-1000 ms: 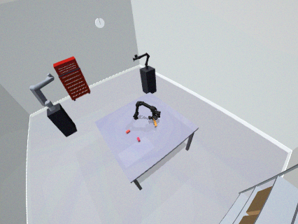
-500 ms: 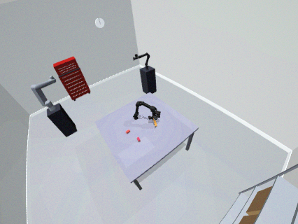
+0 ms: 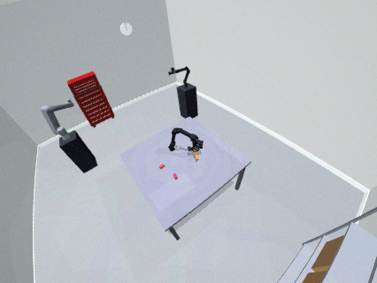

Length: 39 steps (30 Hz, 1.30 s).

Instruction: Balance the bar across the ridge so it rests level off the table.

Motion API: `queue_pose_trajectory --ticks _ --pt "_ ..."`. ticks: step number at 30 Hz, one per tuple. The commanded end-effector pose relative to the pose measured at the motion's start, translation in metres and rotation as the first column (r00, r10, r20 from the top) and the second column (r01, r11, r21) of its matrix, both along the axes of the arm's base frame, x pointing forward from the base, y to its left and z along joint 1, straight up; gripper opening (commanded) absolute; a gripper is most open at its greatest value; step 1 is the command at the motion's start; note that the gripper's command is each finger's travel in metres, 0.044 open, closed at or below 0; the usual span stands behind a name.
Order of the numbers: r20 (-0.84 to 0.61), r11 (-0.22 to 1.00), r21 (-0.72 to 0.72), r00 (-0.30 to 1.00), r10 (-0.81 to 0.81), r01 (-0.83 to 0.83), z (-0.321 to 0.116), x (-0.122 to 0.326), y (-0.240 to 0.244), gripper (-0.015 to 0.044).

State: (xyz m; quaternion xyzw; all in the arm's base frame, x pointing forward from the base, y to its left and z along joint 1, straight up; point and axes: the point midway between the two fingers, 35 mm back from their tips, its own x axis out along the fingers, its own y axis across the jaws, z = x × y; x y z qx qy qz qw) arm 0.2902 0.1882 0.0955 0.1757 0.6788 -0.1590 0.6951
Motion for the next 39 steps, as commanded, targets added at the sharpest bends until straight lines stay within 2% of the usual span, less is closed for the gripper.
queue_pose_trajectory --ticks 1,15,25,29,36,39 --pt "0.000 1.000 0.000 1.000 0.000 0.000 0.000 0.000 0.000 0.0173" --pt "0.000 1.000 0.000 1.000 0.000 0.000 0.000 0.000 0.000 0.0185" --pt "0.000 1.000 0.000 1.000 0.000 0.000 0.000 0.000 0.000 0.0440" --pt "0.000 1.000 0.000 1.000 0.000 0.000 0.008 0.001 0.001 0.0440" --pt "0.000 1.000 0.000 1.000 0.000 0.000 0.092 -0.001 -0.001 0.0440" --pt "0.000 1.000 0.000 1.000 0.000 0.000 0.100 -0.003 -0.002 0.0440"
